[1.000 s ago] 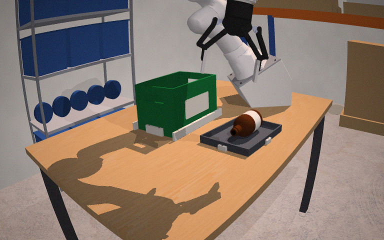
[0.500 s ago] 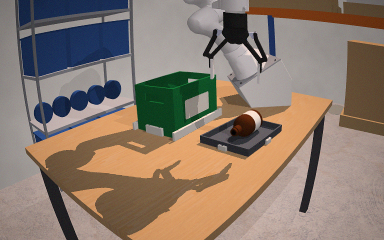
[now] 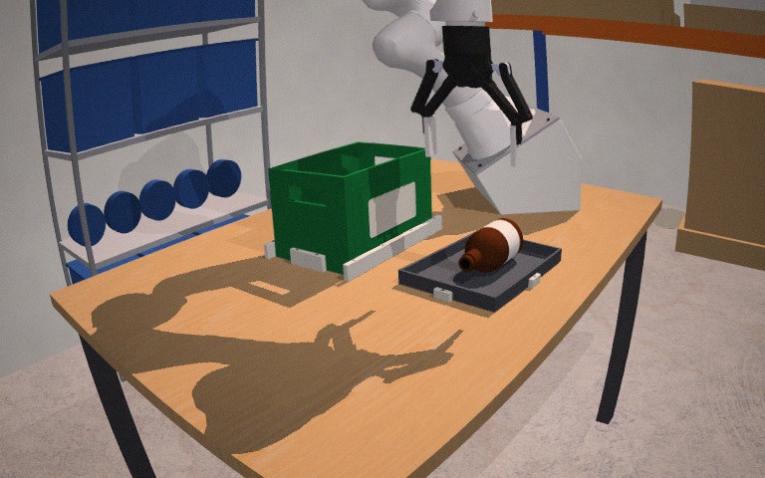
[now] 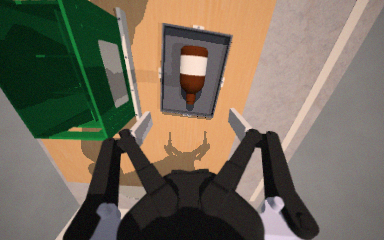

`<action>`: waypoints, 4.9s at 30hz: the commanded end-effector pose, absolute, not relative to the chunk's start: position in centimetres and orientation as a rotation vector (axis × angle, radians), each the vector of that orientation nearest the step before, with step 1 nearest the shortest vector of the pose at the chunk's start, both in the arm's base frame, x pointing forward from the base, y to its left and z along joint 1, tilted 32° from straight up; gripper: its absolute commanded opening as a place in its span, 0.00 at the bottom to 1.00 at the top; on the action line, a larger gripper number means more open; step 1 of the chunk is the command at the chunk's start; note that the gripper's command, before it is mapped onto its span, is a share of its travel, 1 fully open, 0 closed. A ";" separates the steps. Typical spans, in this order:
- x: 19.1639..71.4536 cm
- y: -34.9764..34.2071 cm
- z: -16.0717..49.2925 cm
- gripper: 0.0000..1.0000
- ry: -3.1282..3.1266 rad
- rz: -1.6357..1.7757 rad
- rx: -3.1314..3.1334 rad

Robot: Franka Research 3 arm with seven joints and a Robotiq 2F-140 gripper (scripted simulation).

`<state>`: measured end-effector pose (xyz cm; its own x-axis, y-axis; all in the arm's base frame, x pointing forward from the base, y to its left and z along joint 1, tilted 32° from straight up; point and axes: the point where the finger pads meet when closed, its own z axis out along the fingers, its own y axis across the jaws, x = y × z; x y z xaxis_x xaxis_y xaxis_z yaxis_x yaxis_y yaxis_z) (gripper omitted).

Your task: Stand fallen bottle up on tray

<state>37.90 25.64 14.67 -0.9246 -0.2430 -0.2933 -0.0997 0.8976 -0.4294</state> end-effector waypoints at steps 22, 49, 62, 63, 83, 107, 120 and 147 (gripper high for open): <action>38.1 25.9 14.7 1.00 2.691 -0.541 -0.093; 38.1 25.9 14.7 0.00 2.691 -0.541 -0.093; 38.1 25.9 14.7 0.00 2.691 -0.541 -0.093; 38.1 25.9 14.7 0.00 2.691 -0.541 -0.094; 38.1 25.9 14.7 0.00 2.606 -0.718 -0.936; 38.0 25.9 14.7 0.00 2.207 -0.882 -1.767; 38.0 25.9 14.7 0.38 1.878 -0.939 -2.205; 38.0 25.9 14.7 0.38 1.128 -0.946 -2.885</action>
